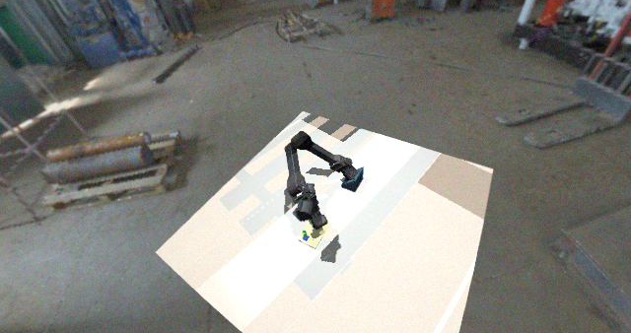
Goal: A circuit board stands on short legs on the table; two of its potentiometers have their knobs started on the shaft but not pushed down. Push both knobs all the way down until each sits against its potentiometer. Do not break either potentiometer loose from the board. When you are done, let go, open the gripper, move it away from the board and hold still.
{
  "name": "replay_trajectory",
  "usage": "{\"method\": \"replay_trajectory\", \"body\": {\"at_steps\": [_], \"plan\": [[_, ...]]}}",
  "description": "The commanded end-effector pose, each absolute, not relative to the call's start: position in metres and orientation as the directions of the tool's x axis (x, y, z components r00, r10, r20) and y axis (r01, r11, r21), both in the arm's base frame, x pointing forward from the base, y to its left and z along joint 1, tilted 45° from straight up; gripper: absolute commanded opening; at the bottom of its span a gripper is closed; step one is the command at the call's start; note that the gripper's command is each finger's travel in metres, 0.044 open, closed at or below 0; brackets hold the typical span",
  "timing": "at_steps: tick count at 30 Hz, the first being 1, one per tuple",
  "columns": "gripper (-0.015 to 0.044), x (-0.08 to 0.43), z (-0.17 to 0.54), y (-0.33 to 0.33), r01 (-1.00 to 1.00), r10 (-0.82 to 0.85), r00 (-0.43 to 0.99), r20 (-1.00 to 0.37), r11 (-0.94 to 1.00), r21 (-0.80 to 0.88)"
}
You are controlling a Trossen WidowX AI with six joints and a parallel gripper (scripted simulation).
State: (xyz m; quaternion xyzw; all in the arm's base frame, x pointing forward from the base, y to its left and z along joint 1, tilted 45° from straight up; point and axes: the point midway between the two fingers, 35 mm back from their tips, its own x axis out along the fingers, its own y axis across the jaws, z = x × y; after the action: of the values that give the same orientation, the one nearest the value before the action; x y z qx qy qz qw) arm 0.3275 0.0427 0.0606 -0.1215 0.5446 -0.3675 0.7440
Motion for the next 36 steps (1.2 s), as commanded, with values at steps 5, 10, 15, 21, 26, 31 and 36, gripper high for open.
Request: {"method": "replay_trajectory", "body": {"at_steps": [5,10,15,21,26,31,36], "plan": [[0.0,0.3303,0.0492,0.0293,0.427,-0.693,0.111,-0.712,0.681,-0.595],[0.0,0.3306,0.0477,0.0278,0.427,-0.693,0.111,-0.712,0.681,-0.595],[0.0,0.3307,0.0469,0.0271,0.427,-0.693,0.111,-0.712,0.681,-0.595],[0.0,0.3307,0.0469,0.0271,0.427,-0.693,0.111,-0.712,0.681,-0.595],[0.0,0.3308,0.0464,0.0265,0.427,-0.693,0.111,-0.712,0.681,-0.595],[0.0,0.3308,0.0464,0.0265,0.427,-0.693,0.111,-0.712,0.681,-0.595],[0.0,0.3308,0.0464,0.0265,0.427,-0.693,0.111,-0.712,0.681,-0.595]]}}
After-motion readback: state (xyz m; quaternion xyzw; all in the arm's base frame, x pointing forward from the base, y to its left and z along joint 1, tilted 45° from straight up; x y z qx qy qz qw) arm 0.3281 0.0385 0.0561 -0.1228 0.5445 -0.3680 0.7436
